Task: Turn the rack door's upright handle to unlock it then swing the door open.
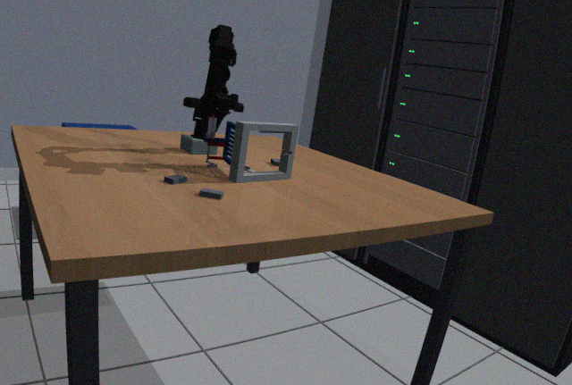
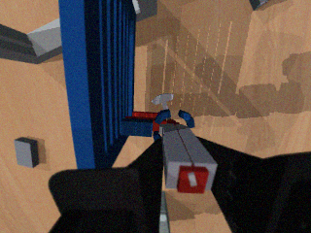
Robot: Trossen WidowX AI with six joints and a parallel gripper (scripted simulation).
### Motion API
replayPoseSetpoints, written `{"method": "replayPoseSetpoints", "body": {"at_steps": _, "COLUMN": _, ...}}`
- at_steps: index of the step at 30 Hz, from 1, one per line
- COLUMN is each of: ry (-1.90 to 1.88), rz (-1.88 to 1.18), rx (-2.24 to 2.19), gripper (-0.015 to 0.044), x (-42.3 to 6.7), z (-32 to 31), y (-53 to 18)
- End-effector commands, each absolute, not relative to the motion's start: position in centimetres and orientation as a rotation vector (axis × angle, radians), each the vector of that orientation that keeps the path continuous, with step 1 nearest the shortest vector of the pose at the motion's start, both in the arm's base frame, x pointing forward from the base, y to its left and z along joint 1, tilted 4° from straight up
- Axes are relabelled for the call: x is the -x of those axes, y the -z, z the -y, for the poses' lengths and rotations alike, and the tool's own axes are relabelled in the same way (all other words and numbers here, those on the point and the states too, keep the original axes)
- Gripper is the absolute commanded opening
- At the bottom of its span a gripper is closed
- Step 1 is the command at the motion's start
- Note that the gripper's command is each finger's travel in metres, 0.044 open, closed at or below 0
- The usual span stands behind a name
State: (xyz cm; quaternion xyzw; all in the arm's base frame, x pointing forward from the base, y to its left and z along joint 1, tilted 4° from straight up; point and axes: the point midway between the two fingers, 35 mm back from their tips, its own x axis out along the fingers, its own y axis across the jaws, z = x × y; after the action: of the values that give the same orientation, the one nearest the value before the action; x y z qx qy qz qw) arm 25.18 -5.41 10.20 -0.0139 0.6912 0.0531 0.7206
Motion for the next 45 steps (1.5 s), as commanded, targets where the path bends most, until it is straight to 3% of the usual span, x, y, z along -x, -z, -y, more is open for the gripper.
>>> {"method": "replayPoseSetpoints", "body": {"at_steps": 1, "ry": -0.179, "rz": -1.526, "rx": 0.088, "gripper": 0.0026, "x": -25.5, "z": 6.2, "y": -10.2}}
{"method": "replayPoseSetpoints", "body": {"at_steps": 39, "ry": -0.426, "rz": -1.485, "rx": 0.353, "gripper": 0.0026, "x": -27.9, "z": 10.7, "y": -10.0}}
{"method": "replayPoseSetpoints", "body": {"at_steps": 45, "ry": -0.426, "rz": -1.485, "rx": 0.353, "gripper": 0.0184, "x": -27.9, "z": 10.7, "y": -10.0}}
